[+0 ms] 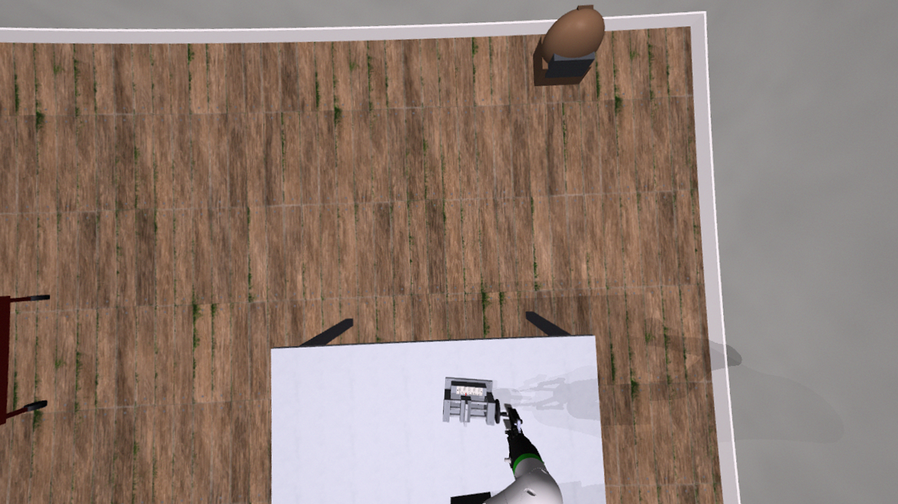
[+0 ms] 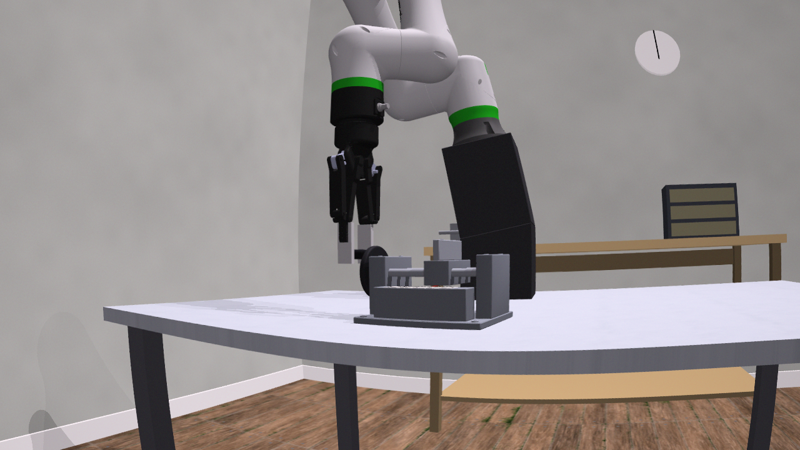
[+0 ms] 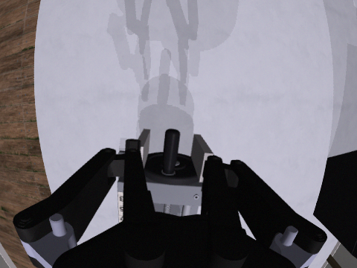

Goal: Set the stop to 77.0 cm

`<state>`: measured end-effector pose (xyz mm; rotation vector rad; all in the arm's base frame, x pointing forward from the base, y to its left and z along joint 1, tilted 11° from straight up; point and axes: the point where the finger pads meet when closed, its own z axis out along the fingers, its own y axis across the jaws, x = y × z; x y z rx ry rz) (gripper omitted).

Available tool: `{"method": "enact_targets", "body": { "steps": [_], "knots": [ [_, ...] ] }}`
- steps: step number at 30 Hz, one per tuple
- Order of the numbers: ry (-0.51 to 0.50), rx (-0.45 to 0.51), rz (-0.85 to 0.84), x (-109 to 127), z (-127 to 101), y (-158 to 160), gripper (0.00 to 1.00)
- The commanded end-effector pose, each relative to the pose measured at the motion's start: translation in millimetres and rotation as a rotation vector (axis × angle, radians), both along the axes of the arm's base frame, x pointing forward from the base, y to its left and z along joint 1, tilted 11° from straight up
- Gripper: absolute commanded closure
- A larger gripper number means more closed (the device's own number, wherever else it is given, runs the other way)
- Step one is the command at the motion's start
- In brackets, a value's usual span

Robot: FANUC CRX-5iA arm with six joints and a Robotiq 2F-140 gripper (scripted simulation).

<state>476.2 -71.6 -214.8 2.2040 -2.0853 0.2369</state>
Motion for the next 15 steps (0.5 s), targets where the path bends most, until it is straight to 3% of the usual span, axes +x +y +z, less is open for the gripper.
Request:
{"method": "enact_targets", "body": {
  "steps": [1, 9, 11, 15],
  "knots": [
    [0.000, 0.000, 0.000, 0.2, 0.1, 0.0, 0.67],
    [0.000, 0.000, 0.000, 0.1, 2.7, 0.5, 0.67],
    [0.000, 0.000, 0.000, -0.6, 16.4, 2.9, 0.67],
    [0.000, 0.000, 0.000, -3.0, 68.7, 12.4, 0.67]
  ]
}}
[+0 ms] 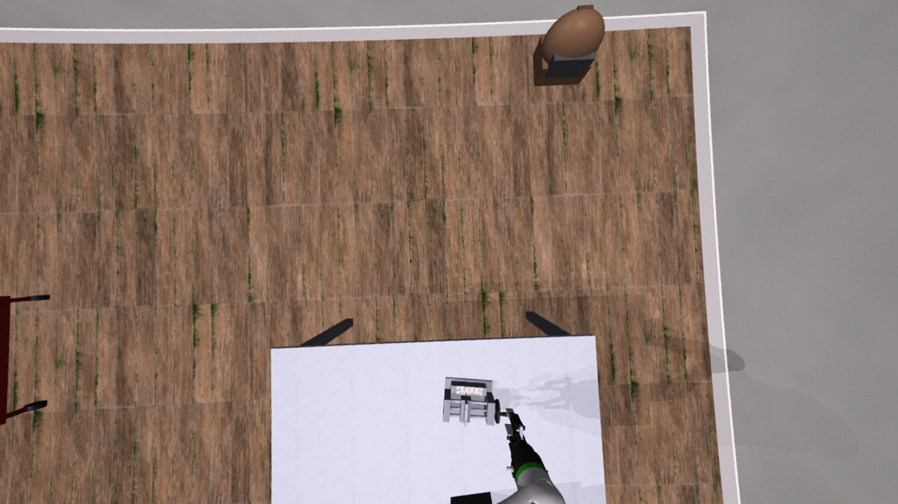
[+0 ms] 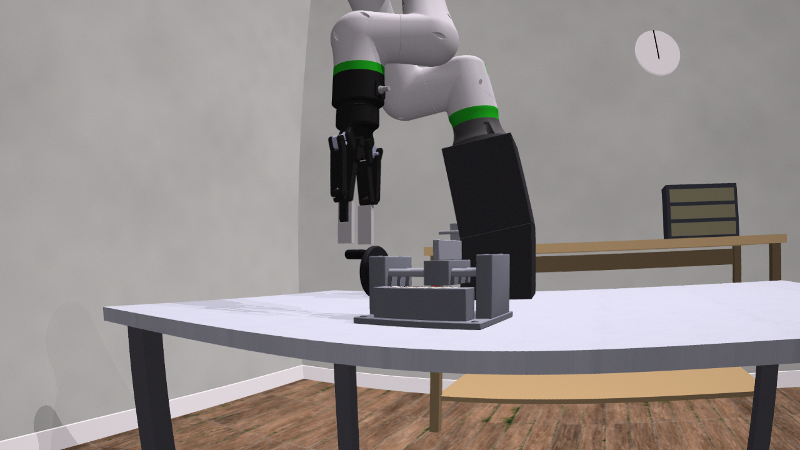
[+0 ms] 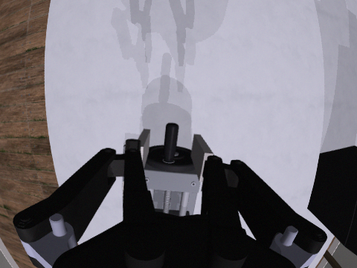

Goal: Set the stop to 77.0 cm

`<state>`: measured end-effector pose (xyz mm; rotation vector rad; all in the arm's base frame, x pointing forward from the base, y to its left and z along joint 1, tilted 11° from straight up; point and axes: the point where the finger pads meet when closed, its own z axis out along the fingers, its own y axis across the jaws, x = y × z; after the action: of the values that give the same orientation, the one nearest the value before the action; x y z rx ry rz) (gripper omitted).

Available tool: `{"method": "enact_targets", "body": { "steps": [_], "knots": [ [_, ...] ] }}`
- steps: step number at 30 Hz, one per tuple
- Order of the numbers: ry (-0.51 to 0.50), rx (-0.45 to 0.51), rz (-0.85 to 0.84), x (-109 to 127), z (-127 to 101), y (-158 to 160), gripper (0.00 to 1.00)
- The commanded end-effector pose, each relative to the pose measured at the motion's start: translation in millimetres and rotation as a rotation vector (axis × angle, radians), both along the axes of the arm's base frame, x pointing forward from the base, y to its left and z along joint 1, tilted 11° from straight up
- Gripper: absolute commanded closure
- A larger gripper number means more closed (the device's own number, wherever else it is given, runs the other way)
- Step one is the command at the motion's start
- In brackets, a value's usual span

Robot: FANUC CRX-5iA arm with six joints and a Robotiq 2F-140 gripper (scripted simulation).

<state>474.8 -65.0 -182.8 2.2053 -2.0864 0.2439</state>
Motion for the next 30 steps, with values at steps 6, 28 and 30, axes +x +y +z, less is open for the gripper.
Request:
{"method": "enact_targets", "body": {
  "steps": [6, 28, 30],
  "knots": [
    [0.004, 0.001, 0.000, -3.0, 66.4, 11.2, 0.67],
    [0.004, 0.001, 0.000, 12.1, 60.9, 45.5, 0.67],
    [0.004, 0.001, 0.000, 23.6, 56.7, 71.8, 0.67]
  ]
}}
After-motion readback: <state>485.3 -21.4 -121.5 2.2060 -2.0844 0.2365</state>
